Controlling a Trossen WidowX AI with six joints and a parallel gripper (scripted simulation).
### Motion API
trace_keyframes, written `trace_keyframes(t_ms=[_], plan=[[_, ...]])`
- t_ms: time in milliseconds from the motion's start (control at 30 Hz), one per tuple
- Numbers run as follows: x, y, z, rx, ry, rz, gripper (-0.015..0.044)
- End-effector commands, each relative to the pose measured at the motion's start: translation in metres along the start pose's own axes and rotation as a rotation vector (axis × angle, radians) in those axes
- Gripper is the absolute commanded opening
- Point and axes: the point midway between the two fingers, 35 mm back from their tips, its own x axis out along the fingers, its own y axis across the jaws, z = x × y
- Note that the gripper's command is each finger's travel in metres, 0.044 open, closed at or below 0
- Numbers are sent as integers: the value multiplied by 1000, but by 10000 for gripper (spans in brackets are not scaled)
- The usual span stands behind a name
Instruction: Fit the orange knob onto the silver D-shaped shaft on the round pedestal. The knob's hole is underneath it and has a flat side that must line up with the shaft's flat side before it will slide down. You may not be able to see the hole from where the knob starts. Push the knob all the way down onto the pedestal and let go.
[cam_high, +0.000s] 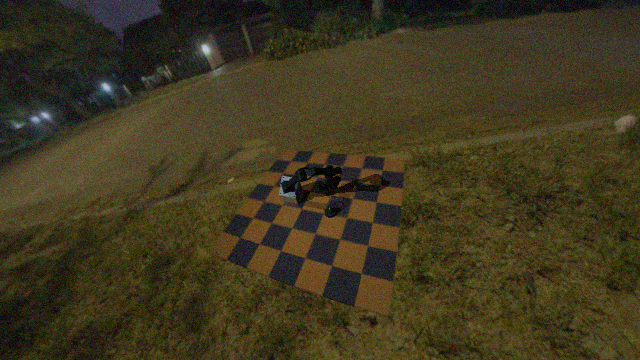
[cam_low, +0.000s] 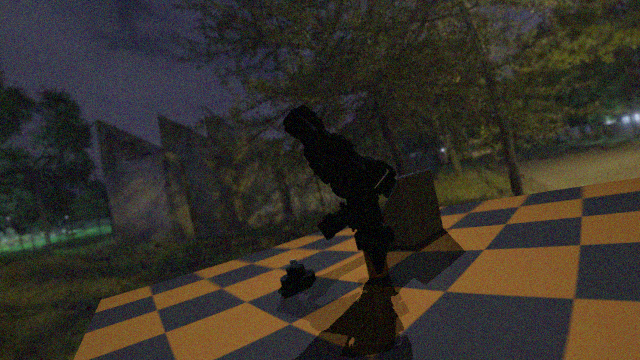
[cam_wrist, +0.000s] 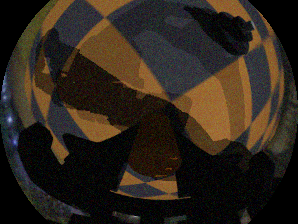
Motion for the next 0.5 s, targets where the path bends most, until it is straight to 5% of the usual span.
trace_keyframes(t_ms=[0,300,467], plan=[[-39,8,3,13,-5,30,0],[-115,0,0,12,-4,27,0],[-120,-1,-1,13,-4,26,0]])
